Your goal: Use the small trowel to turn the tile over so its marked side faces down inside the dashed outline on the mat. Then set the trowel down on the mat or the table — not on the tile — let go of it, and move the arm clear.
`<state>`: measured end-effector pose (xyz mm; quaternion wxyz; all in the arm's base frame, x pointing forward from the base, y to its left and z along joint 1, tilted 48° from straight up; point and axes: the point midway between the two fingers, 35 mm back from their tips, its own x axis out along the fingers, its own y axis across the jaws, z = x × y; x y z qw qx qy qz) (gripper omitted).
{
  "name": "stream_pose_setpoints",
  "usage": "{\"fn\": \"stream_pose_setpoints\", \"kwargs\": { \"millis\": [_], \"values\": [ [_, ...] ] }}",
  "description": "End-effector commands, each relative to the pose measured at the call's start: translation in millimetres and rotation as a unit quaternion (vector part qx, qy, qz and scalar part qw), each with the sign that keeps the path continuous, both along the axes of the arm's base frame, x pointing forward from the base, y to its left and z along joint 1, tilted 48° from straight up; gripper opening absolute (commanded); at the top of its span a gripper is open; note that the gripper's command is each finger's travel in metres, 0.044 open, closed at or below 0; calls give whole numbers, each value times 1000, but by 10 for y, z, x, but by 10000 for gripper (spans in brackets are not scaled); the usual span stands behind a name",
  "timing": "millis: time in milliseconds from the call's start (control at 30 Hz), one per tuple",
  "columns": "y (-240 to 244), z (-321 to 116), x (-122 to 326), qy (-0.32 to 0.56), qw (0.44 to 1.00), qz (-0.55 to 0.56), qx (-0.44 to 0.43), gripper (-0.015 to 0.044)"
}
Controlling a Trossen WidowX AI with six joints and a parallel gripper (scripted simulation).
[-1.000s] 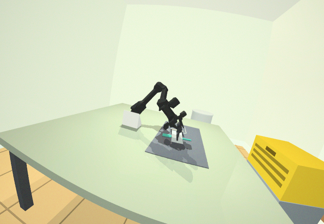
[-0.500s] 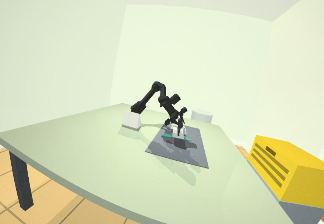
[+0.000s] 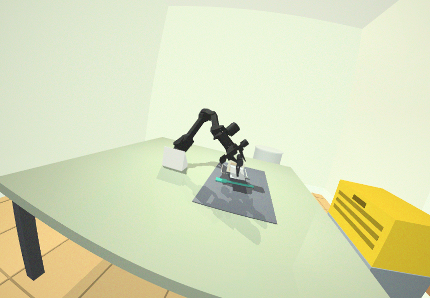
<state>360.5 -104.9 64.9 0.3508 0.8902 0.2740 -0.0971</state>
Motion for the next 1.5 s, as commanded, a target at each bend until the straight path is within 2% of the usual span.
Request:
{"fn": "stream_pose_setpoints", "kwargs": {
  "millis": [0,733,1467],
  "values": [
    [33,107,4,-5,1000,-3,-3,0],
    [246,262,5,-5,1000,-3,-3,0],
    [664,309,32,-5,1000,-3,-2,0]
  ]
}}
